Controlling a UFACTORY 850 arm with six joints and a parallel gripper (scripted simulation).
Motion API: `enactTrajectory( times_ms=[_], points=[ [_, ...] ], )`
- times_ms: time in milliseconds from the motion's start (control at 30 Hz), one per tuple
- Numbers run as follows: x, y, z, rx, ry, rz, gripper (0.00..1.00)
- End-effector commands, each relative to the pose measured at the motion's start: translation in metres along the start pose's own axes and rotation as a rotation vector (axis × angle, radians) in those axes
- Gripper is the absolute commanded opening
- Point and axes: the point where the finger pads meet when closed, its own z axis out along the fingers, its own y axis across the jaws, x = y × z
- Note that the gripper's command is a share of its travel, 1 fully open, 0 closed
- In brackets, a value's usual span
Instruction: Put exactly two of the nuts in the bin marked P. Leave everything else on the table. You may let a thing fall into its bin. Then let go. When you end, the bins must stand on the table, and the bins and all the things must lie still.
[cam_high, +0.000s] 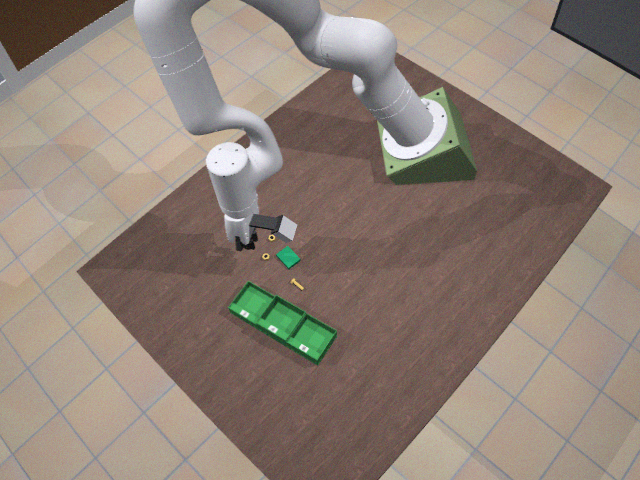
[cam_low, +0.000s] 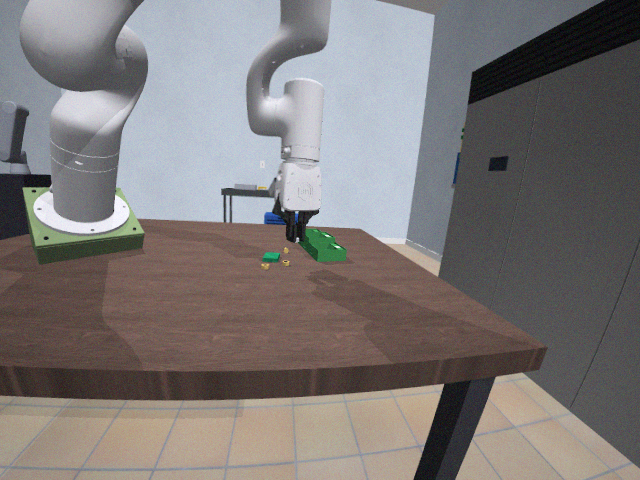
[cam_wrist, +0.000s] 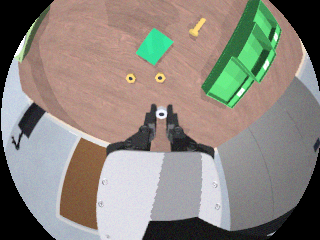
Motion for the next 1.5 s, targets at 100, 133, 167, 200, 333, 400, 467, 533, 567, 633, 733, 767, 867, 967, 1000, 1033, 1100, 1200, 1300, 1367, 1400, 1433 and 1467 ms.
enactTrajectory(
  times_ms=[100, 133, 167, 200, 333, 400, 467, 533, 567, 633, 733, 767, 867, 967, 1000, 1033, 1100, 1200, 1300, 1367, 1400, 1433, 1467],
  points=[
    [0.024, 0.031, 0.000, -0.001, 0.000, 0.000, 0.00],
    [0.028, 0.036, 0.000, -0.001, 0.000, 0.000, 0.00],
    [0.032, 0.041, 0.000, -0.001, 0.000, 0.000, 0.00],
    [0.036, 0.045, 0.000, -0.001, 0.000, 0.000, 0.00],
    [0.051, 0.064, -0.001, -0.001, 0.000, 0.000, 0.00],
    [0.054, 0.069, -0.001, -0.001, 0.000, 0.000, 0.00],
    [0.058, 0.074, -0.001, -0.001, 0.000, 0.000, 0.00],
    [0.066, 0.083, -0.001, -0.001, 0.000, 0.000, 0.00],
    [0.069, 0.088, -0.001, -0.001, 0.000, 0.000, 0.00],
    [0.073, 0.092, -0.001, -0.001, 0.000, 0.000, 0.00],
    [0.084, 0.106, -0.001, -0.001, 0.000, 0.150, 0.00],
    [0.088, 0.111, -0.001, -0.001, 0.000, 0.181, 0.00],
    [0.099, 0.125, -0.001, -0.001, 0.002, 0.264, 0.00],
    [0.106, 0.134, -0.001, -0.001, 0.000, 0.323, 0.00],
    [0.106, 0.134, -0.001, -0.001, 0.000, 0.323, 0.00],
    [0.110, 0.139, -0.001, -0.001, 0.000, 0.323, 0.00],
    [0.118, 0.148, -0.001, -0.001, 0.000, 0.323, 0.00],
    [0.125, 0.157, -0.001, -0.001, 0.000, 0.323, 0.00],
    [0.126, 0.159, -0.001, -0.001, 0.000, 0.323, 0.00],
    [0.126, 0.159, -0.001, -0.001, 0.000, 0.323, 0.00],
    [0.126, 0.159, -0.001, -0.001, 0.000, 0.323, 0.00],
    [0.126, 0.159, -0.001, -0.001, 0.000, 0.323, 0.00],
    [0.125, 0.158, -0.001, -0.001, 0.000, 0.323, 0.00]
  ],
)
